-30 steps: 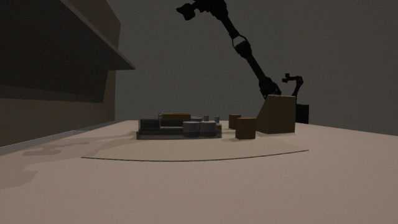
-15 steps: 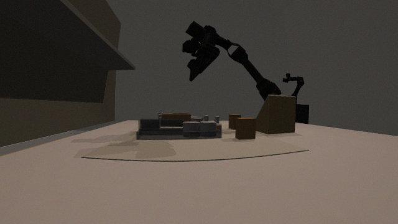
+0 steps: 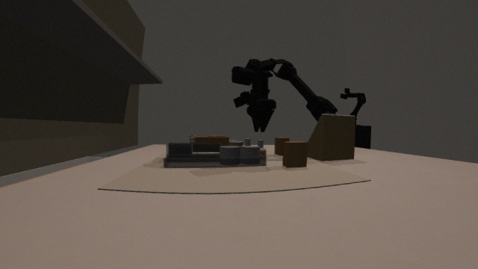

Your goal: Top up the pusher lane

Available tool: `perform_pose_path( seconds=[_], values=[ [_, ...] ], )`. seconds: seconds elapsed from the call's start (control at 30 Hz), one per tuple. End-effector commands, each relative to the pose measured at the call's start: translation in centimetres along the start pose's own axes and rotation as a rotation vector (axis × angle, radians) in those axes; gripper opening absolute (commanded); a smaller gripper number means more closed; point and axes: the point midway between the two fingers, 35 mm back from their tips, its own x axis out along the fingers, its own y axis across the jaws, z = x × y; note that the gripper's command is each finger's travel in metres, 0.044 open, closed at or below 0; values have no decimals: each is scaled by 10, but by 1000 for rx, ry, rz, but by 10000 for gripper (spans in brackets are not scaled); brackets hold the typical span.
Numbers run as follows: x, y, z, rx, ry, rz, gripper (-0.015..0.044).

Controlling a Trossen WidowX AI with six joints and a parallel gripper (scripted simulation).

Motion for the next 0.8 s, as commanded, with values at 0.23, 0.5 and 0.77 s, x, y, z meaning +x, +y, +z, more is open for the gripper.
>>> perform_pose_path(
  seconds=[0.23, 0.5, 0.77],
  values=[
    [35, -1, -5, -6, 17, -14, 440],
    [44, -1, -5, -6, 17, -14, 440],
    [57, -1, -5, -6, 17, -15, 440]
  ],
)
